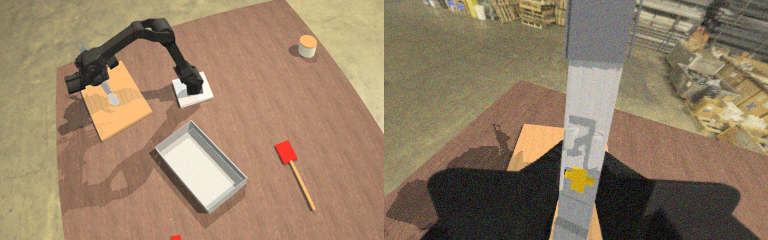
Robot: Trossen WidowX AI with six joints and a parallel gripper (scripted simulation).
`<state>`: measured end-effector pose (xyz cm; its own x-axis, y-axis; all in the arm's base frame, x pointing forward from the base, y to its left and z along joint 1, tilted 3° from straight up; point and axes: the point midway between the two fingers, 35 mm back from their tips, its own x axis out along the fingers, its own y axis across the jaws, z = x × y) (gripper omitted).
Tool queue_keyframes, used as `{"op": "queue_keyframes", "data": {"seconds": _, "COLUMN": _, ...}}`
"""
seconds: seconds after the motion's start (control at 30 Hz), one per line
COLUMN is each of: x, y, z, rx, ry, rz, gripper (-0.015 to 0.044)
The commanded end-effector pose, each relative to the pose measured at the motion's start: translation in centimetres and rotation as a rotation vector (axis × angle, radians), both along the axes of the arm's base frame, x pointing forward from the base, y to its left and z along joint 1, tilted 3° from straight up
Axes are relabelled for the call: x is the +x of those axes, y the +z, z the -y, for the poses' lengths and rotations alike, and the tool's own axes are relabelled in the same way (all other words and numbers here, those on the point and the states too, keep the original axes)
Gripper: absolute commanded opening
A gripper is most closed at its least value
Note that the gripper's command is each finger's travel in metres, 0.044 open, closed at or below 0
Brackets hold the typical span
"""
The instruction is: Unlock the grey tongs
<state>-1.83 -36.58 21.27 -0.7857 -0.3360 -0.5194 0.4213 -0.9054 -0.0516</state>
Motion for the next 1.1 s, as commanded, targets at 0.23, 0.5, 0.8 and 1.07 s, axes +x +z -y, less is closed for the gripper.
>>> {"op": "queue_keyframes", "data": {"seconds": 0.23, "x": 0.71, "y": 1.86, "z": -0.55, "rx": -0.122, "ry": 0.009, "rz": -0.118, "gripper": -0.015}}
{"op": "queue_keyframes", "data": {"seconds": 0.5, "x": 0.71, "y": 1.86, "z": -0.55, "rx": -0.122, "ry": 0.009, "rz": -0.118, "gripper": -0.015}}
{"op": "queue_keyframes", "data": {"seconds": 0.8, "x": 0.71, "y": 1.86, "z": -0.55, "rx": -0.122, "ry": 0.009, "rz": -0.118, "gripper": -0.015}}
{"op": "queue_keyframes", "data": {"seconds": 1.07, "x": 0.71, "y": 1.86, "z": -0.55, "rx": -0.122, "ry": 0.009, "rz": -0.118, "gripper": -0.015}}
